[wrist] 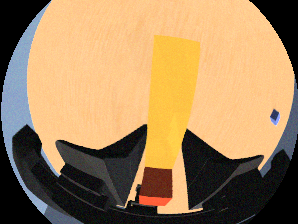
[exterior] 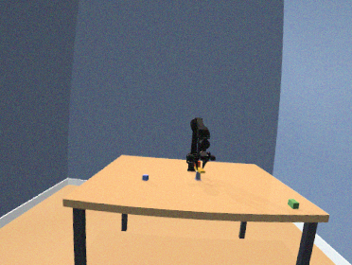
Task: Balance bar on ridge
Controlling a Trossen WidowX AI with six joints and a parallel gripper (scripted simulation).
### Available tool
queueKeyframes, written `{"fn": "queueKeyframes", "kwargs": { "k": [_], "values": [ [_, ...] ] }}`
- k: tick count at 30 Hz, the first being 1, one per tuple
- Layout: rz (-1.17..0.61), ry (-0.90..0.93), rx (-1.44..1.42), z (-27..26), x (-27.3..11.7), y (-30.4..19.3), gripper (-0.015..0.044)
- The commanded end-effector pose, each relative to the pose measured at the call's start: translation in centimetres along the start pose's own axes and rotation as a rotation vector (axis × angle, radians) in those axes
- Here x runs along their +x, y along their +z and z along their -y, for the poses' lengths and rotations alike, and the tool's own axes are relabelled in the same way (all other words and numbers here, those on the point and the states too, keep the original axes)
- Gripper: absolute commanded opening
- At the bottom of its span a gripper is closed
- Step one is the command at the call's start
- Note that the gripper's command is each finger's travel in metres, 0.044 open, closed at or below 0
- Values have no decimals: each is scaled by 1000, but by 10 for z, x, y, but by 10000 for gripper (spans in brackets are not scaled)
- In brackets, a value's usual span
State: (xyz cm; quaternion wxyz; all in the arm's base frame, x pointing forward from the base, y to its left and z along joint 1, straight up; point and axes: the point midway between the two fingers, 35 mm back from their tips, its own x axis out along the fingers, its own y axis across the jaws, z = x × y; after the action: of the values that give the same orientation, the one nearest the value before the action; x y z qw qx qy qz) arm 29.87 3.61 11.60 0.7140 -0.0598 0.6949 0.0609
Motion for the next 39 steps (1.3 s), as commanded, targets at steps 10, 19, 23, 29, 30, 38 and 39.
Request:
{"fn": "queueKeyframes", "kwargs": {
  "k": [10,19,23,29,30,38,39],
  "values": [
    [0,-1,0,0,1,0,0],
    [0,-1,0,0,2,0,0],
    [0,-1,0,0,3,0,0],
    [0,-1,0,0,3,0,0],
    [0,-1,0,0,3,0,0],
    [0,-1,0,0,4,0,0],
    [0,-1,0,0,4,0,0]
  ]
}}
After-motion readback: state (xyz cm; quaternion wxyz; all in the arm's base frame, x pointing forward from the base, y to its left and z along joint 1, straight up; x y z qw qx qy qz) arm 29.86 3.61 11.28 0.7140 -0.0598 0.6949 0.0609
